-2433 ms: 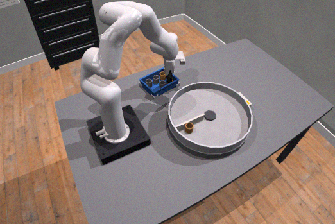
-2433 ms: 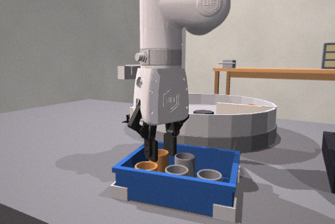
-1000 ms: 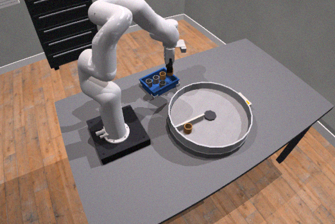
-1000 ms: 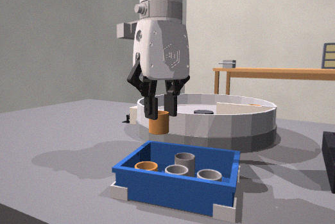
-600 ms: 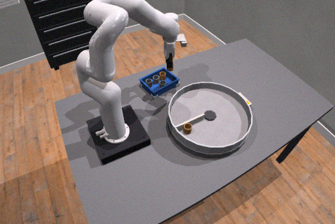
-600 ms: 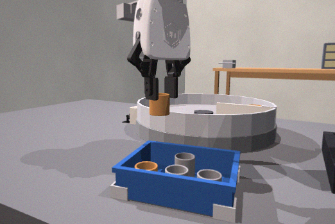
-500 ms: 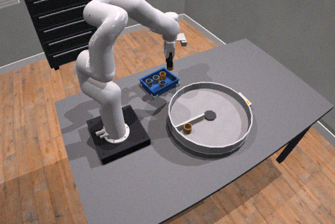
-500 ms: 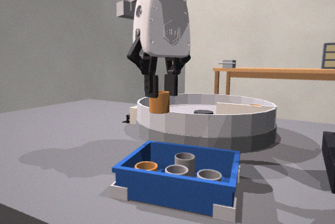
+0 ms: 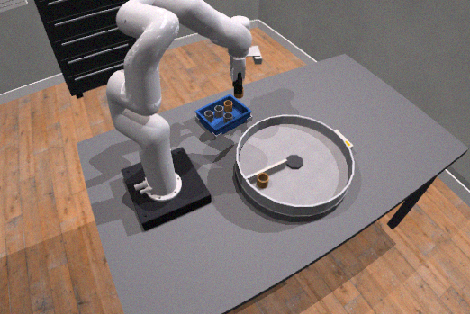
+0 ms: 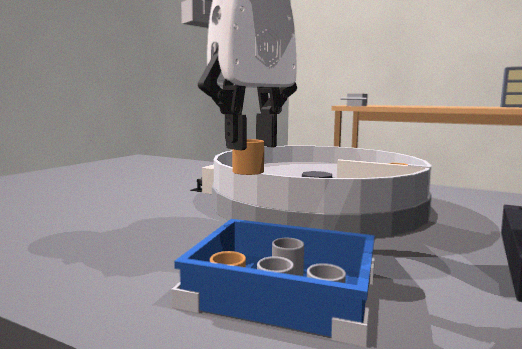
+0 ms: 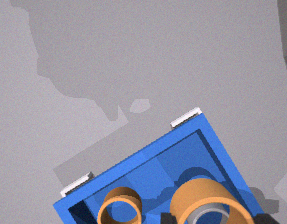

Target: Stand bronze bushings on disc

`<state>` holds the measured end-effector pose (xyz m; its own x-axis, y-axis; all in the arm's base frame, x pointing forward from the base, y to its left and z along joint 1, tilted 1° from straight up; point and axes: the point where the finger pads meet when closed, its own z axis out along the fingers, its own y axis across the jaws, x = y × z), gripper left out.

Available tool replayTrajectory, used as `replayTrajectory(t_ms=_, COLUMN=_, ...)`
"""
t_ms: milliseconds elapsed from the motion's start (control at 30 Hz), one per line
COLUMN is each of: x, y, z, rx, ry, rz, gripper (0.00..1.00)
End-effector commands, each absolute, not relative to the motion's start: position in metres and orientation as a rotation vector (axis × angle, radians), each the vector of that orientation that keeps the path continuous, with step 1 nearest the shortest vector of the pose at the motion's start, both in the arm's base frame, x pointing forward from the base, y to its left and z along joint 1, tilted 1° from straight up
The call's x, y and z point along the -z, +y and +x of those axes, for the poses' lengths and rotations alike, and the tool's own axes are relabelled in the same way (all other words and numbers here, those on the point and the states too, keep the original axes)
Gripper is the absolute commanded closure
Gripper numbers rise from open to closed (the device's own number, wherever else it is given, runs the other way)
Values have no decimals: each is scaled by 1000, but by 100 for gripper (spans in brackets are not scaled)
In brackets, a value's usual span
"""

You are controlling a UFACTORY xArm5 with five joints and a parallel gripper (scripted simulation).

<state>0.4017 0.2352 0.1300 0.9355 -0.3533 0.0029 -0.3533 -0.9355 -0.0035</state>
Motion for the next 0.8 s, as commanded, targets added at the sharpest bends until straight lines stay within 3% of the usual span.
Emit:
replayTrajectory(t_ms=0, x=-132, y=236, z=403, rx=10, ry=563, rz=-3085, gripper=100)
replayTrajectory(t_ms=400, x=-132, y=218, z=402, rx=11, ry=563, rz=-3085, gripper=100)
replayTrajectory(t_ms=767, x=-131, y=132, z=398, rx=15, ry=563, rz=-3085, gripper=100)
